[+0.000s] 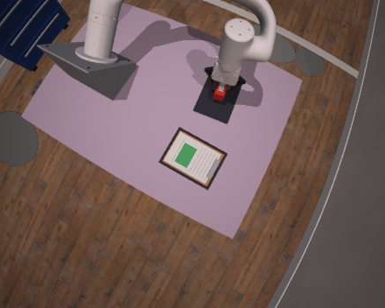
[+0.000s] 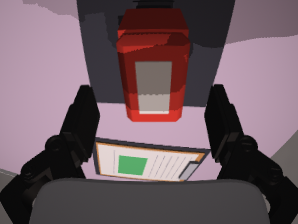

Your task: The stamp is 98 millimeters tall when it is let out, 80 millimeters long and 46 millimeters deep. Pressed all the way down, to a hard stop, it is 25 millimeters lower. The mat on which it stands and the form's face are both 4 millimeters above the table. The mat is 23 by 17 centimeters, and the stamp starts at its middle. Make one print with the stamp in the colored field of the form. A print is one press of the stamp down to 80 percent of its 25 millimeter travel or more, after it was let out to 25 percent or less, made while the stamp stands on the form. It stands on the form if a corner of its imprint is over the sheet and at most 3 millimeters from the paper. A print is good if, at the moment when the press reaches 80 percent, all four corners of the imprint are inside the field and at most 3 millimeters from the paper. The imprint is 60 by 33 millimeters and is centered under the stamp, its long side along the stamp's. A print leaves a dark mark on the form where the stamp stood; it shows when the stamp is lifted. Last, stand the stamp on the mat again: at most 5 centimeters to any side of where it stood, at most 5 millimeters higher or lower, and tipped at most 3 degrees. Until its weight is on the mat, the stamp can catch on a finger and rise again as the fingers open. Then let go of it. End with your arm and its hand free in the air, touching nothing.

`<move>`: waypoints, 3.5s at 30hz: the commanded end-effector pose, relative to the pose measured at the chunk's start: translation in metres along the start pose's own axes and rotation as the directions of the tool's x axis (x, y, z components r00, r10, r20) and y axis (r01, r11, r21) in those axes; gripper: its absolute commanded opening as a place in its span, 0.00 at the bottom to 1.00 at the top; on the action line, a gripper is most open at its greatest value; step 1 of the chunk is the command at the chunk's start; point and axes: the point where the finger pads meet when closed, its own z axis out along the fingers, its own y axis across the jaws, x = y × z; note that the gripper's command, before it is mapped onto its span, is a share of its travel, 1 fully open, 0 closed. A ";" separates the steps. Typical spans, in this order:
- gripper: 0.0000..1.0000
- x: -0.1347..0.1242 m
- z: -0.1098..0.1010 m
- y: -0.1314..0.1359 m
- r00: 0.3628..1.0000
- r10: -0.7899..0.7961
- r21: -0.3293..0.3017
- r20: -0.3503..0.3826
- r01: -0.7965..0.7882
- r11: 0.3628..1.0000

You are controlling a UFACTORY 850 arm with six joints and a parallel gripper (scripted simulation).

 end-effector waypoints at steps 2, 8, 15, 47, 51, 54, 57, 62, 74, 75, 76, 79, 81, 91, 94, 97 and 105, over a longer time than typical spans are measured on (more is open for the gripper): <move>0.89 0.000 0.030 0.001 1.000 -0.001 -0.003 0.000 0.001 1.000; 0.89 0.000 0.044 0.002 1.000 -0.001 -0.003 0.000 0.001 1.000; 0.89 0.000 0.055 0.002 1.000 -0.001 -0.003 0.000 0.001 1.000; 0.29 0.000 0.055 0.002 1.000 -0.001 -0.003 0.000 0.001 1.000; 0.29 0.000 0.055 0.002 1.000 -0.001 -0.003 0.000 0.001 1.000; 0.29 0.000 0.055 0.002 1.000 -0.001 -0.003 0.000 0.001 1.000; 0.29 0.000 0.055 0.002 1.000 -0.001 -0.003 0.000 0.001 1.000; 0.29 0.000 0.055 0.002 1.000 -0.001 -0.003 0.000 0.001 1.000; 0.29 0.000 0.055 0.002 1.000 -0.001 -0.003 0.000 0.001 1.000; 0.29 0.000 0.055 0.002 1.000 -0.001 -0.003 0.000 0.001 1.000; 0.29 0.000 0.055 0.002 1.000 -0.001 -0.003 0.000 0.001 1.000; 0.29 0.000 0.047 0.002 1.000 -0.001 -0.003 0.000 0.001 1.000; 0.29 0.000 0.038 0.002 1.000 -0.001 -0.003 0.000 0.001 1.000; 0.29 0.000 0.015 0.001 1.000 -0.001 -0.003 0.000 0.001 1.000; 0.29 0.000 0.015 0.001 1.000 -0.001 -0.003 0.000 0.001 1.000; 0.29 0.000 0.015 0.001 1.000 -0.001 -0.003 0.000 0.001 1.000; 0.29 -0.097 0.012 -0.001 0.993 0.116 -0.003 0.006 -0.116 0.993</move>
